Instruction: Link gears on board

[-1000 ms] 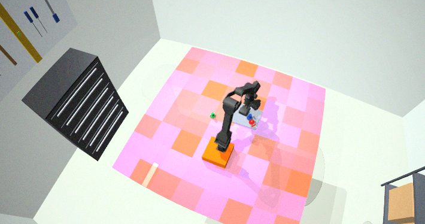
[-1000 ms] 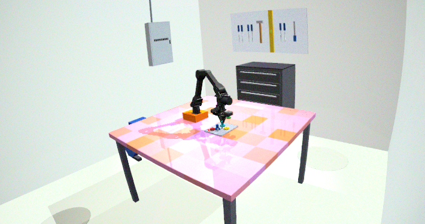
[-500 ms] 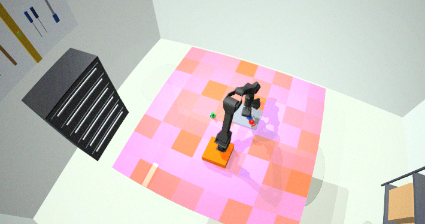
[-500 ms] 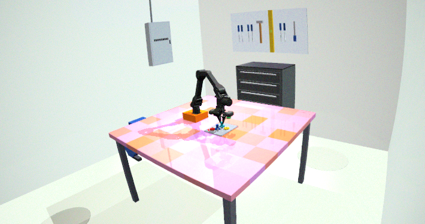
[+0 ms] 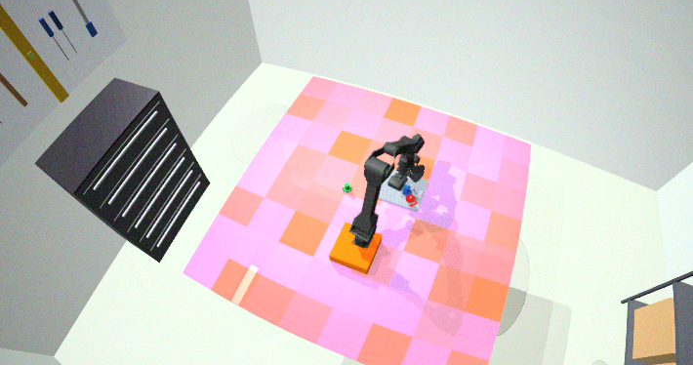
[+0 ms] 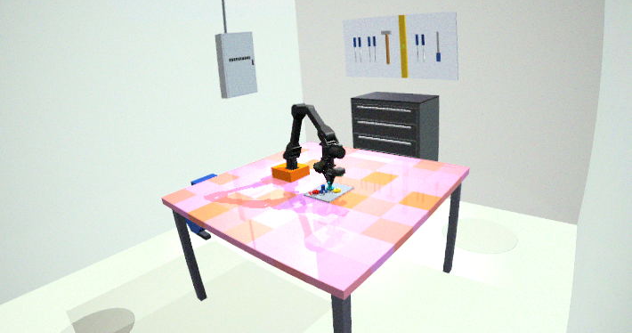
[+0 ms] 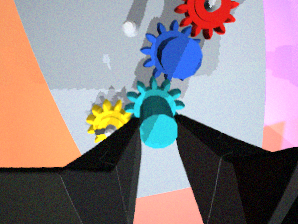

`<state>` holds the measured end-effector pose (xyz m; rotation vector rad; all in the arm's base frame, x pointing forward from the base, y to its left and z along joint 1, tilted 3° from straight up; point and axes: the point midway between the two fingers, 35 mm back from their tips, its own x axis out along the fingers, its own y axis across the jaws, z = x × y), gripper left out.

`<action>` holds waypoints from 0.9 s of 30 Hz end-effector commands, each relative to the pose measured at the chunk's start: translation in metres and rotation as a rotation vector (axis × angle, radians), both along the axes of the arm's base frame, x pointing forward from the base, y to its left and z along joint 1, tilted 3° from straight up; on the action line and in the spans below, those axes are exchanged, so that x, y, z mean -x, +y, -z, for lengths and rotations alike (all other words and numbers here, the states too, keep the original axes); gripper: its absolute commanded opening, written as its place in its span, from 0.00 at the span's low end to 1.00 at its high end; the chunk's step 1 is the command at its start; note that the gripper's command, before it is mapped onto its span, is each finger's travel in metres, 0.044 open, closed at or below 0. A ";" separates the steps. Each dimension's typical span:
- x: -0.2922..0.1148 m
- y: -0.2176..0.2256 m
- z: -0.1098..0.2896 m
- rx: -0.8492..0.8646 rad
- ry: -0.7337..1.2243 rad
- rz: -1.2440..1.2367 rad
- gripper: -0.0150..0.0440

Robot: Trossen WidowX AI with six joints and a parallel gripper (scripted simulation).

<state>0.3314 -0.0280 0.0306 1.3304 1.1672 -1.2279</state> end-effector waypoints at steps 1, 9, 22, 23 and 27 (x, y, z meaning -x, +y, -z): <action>0.000 0.000 0.001 -0.007 0.008 0.119 0.25; -0.001 0.001 0.001 -0.005 0.005 0.058 0.25; 0.001 0.000 0.002 0.009 -0.010 -0.280 0.25; 0.001 0.000 0.002 0.010 -0.011 -0.306 0.25; -0.001 0.000 0.002 0.013 -0.015 -0.377 0.25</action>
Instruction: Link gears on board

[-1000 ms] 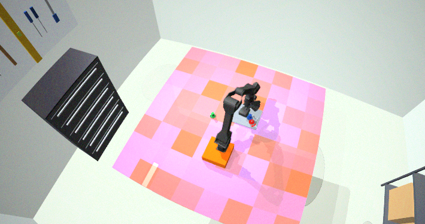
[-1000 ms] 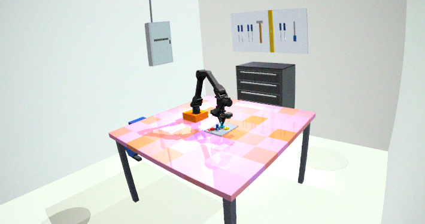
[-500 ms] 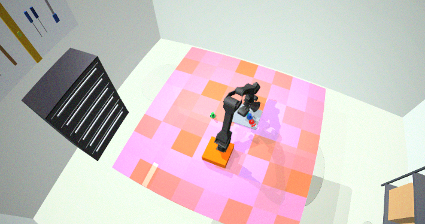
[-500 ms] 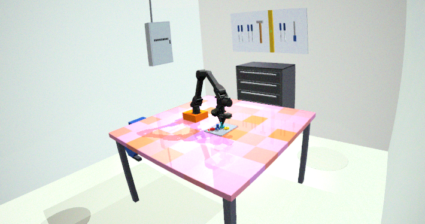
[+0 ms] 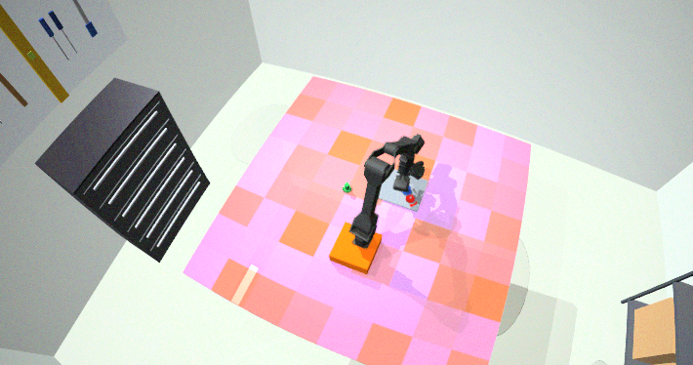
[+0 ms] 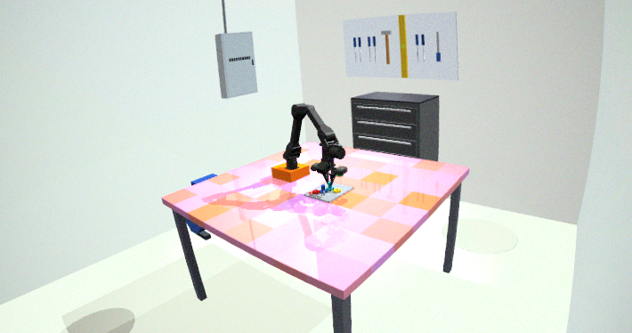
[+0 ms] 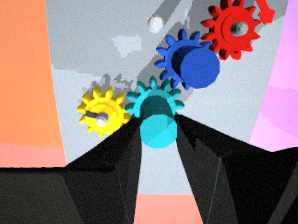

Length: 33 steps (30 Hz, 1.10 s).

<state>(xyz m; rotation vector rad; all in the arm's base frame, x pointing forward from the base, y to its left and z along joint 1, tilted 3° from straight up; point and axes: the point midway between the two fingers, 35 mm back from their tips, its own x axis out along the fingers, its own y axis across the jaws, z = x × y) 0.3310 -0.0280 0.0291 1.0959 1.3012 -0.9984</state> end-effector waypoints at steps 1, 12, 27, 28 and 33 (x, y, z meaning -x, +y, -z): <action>-0.001 0.000 0.001 0.001 -0.003 -0.064 0.25; 0.001 0.002 0.003 -0.007 0.006 0.127 0.25; -0.001 0.001 0.004 -0.019 0.020 0.438 0.25; -0.001 0.002 0.004 -0.018 0.019 0.429 0.25; 0.000 0.002 0.005 -0.015 0.016 0.348 0.25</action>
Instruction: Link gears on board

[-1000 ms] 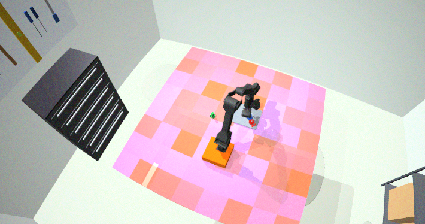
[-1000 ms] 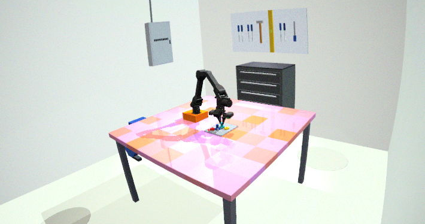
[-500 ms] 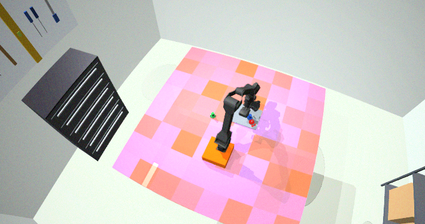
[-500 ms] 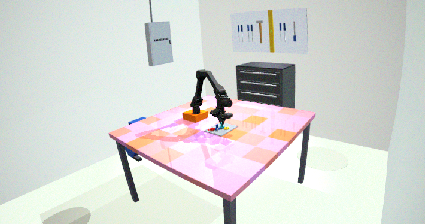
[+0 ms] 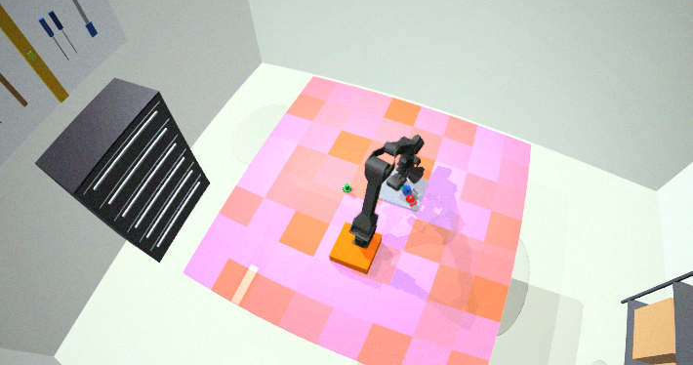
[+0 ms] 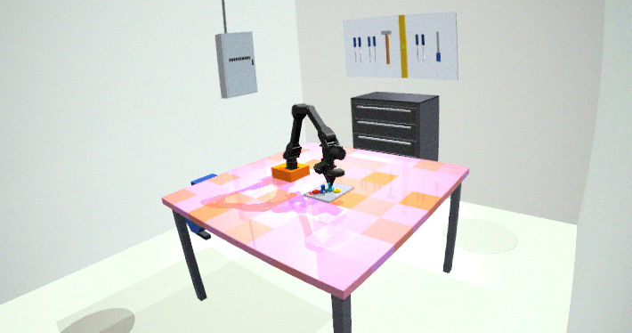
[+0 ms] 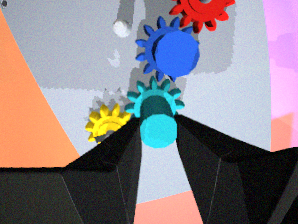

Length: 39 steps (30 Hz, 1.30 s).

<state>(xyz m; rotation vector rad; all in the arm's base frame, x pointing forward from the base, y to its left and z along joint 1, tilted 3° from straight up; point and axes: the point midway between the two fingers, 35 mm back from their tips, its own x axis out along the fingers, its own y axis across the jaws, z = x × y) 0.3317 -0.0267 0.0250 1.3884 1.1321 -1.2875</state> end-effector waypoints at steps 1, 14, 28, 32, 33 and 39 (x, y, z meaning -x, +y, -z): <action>0.001 0.001 0.001 0.002 -0.004 -0.067 0.25; 0.000 -0.001 0.002 0.015 -0.020 -0.418 0.25; 0.001 0.000 0.001 0.012 -0.016 -0.342 0.48; 0.001 -0.001 -0.002 0.010 -0.013 -0.277 0.49; 0.001 -0.001 -0.005 0.010 -0.013 -0.271 0.49; 0.002 -0.003 -0.041 0.008 -0.010 -0.210 0.49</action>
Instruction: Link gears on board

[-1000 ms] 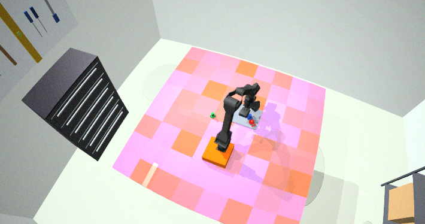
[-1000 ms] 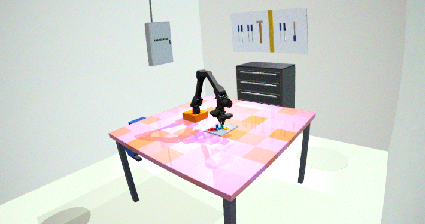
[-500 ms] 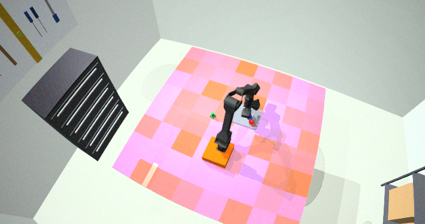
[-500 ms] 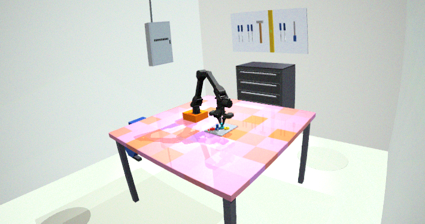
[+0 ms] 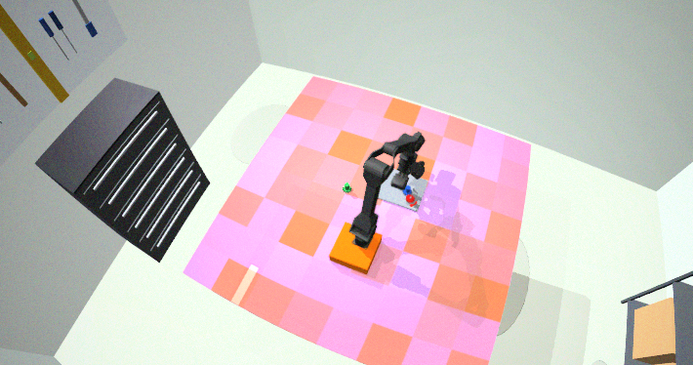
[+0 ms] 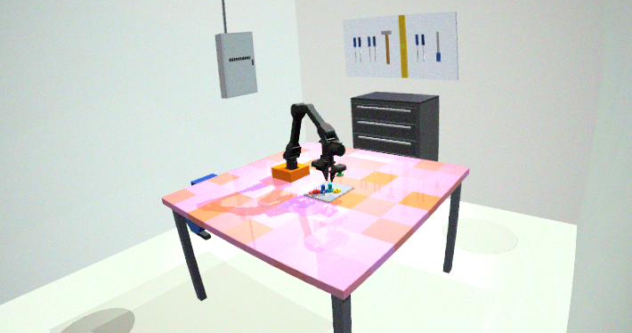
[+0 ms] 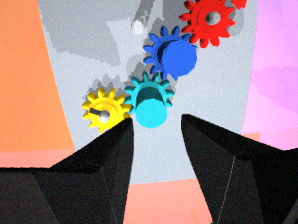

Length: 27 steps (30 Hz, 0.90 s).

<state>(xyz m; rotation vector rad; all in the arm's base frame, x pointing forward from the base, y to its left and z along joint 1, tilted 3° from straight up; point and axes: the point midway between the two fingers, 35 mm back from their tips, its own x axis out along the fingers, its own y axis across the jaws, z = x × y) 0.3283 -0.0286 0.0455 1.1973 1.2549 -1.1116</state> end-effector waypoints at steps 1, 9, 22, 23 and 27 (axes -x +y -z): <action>-0.001 -0.001 -0.025 -0.003 -0.010 0.046 0.49; 0.003 -0.003 -0.067 0.001 -0.018 0.029 0.71; 0.004 -0.003 -0.070 0.001 -0.018 0.029 1.00; 0.004 -0.003 -0.070 0.001 -0.018 0.029 1.00; 0.004 -0.003 -0.070 0.001 -0.018 0.029 1.00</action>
